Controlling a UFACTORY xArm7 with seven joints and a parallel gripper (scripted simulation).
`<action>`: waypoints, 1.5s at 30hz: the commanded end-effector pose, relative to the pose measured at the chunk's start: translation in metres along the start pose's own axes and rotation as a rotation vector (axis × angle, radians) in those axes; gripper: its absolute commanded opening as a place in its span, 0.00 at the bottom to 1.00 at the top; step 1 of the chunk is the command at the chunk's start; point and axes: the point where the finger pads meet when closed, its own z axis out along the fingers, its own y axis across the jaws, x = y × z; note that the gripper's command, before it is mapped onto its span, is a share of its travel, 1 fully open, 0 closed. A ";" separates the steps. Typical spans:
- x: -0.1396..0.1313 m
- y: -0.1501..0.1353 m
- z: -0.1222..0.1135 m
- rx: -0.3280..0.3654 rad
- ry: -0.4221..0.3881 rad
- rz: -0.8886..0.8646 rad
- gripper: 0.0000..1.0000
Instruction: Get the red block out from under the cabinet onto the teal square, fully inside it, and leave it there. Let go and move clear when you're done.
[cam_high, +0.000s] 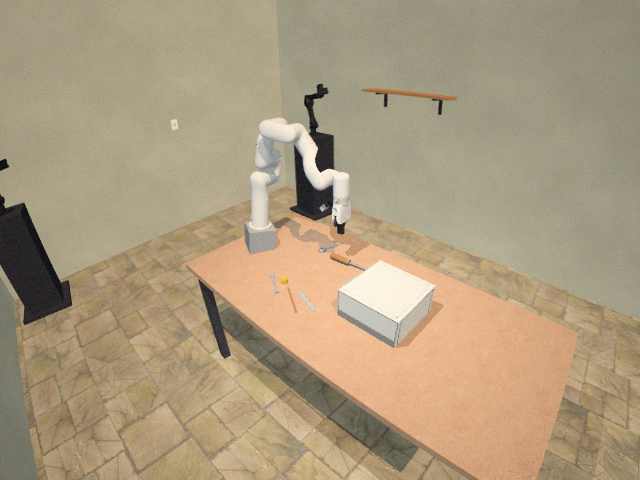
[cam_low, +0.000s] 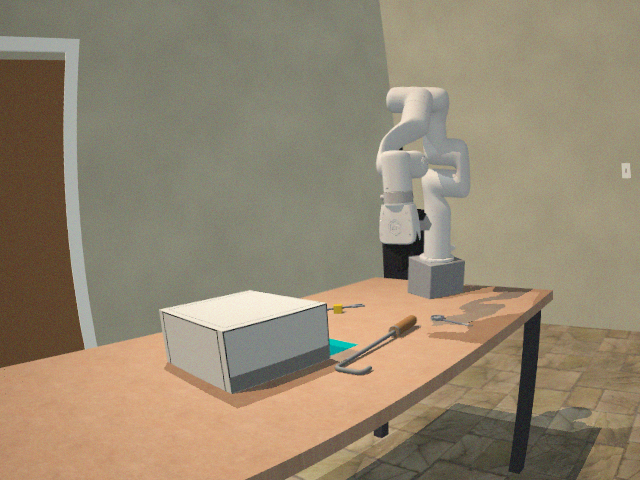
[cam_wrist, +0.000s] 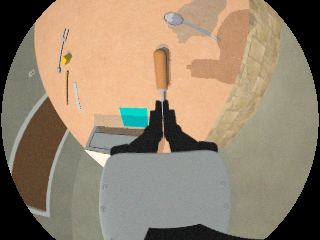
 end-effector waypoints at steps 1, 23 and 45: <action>-0.002 0.000 -0.002 -0.001 -0.004 -0.003 0.00; -0.002 0.000 -0.002 -0.001 -0.004 -0.003 0.58; -0.002 0.000 -0.001 -0.001 -0.004 -0.003 0.58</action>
